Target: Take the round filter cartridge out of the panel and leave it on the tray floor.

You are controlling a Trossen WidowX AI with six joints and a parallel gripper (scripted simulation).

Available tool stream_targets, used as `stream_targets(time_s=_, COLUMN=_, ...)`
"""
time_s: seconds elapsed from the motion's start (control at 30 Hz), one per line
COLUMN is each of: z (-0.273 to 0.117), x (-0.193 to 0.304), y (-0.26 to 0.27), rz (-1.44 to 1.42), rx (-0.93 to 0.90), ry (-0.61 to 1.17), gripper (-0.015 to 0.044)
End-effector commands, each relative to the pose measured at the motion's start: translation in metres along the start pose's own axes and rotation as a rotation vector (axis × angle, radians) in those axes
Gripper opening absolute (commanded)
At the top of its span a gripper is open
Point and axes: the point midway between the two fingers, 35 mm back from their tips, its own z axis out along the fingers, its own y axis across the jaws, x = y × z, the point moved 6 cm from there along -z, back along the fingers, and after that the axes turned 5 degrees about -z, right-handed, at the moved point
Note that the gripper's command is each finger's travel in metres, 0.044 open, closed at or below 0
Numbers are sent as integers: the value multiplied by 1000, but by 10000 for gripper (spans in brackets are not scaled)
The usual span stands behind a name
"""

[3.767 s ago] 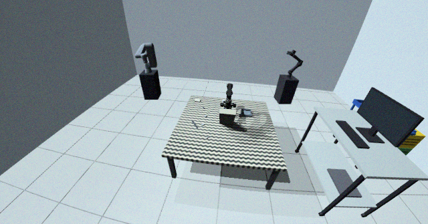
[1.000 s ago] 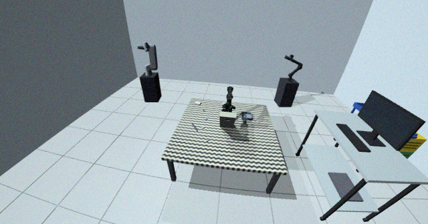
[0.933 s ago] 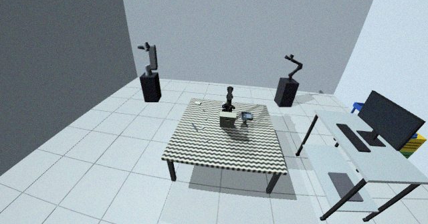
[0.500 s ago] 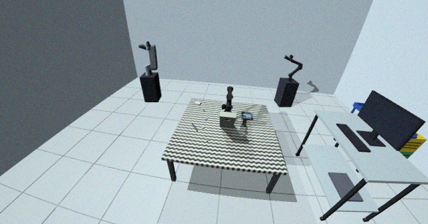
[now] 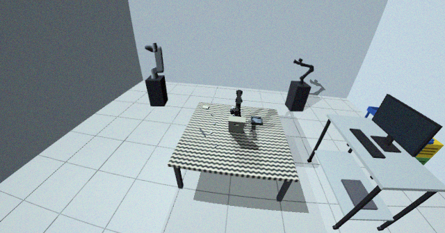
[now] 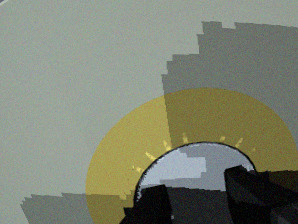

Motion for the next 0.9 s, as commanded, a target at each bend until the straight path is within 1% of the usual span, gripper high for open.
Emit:
stream_targets(time_s=0.0, z=-4, x=0, y=2, rz=26, rx=-2, ry=5, gripper=0)
stream_targets(time_s=0.4, z=-71, x=0, y=1, rz=-35, rx=2, ry=5, gripper=0)
stream_targets(time_s=0.87, z=-72, x=0, y=0, rz=-36, rx=2, ry=5, gripper=0)
